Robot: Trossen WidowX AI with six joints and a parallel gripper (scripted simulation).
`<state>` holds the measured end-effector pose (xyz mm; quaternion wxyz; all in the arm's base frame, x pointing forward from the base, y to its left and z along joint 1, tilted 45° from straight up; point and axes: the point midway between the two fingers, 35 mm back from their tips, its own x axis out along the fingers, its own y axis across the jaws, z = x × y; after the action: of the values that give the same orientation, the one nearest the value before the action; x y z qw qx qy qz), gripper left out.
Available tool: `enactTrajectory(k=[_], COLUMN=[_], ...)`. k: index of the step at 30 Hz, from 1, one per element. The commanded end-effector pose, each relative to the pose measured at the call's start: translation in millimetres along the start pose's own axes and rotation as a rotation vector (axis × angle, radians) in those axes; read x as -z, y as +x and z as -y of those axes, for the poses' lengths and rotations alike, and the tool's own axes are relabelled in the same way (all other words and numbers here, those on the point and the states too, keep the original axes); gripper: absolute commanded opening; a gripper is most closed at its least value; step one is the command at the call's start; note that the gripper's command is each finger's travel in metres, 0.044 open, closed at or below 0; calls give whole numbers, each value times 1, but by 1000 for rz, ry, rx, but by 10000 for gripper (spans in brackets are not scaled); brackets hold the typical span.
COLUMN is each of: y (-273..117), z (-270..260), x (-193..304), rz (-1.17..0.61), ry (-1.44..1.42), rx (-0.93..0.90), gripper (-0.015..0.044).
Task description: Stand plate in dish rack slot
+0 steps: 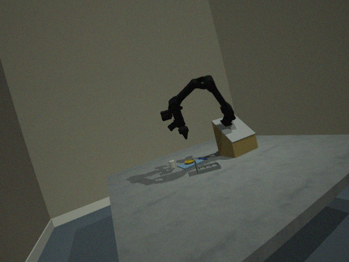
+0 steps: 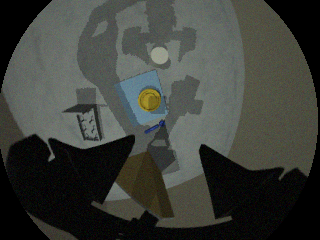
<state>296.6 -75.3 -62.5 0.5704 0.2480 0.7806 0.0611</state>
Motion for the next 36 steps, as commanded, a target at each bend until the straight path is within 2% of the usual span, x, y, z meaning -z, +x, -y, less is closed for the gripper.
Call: enactTrajectory(k=[1, 12, 20, 27, 36], y=[3, 13, 17, 117, 121], z=[2, 8, 7, -30, -31], x=[-5, -17, -18, -27, -24], rz=[29, 161, 173, 172, 171], ry=[-93, -363, -379, -380, -380], rx=[-83, -297, -308, -313, -314], gripper=[400, 400, 400, 400, 400])
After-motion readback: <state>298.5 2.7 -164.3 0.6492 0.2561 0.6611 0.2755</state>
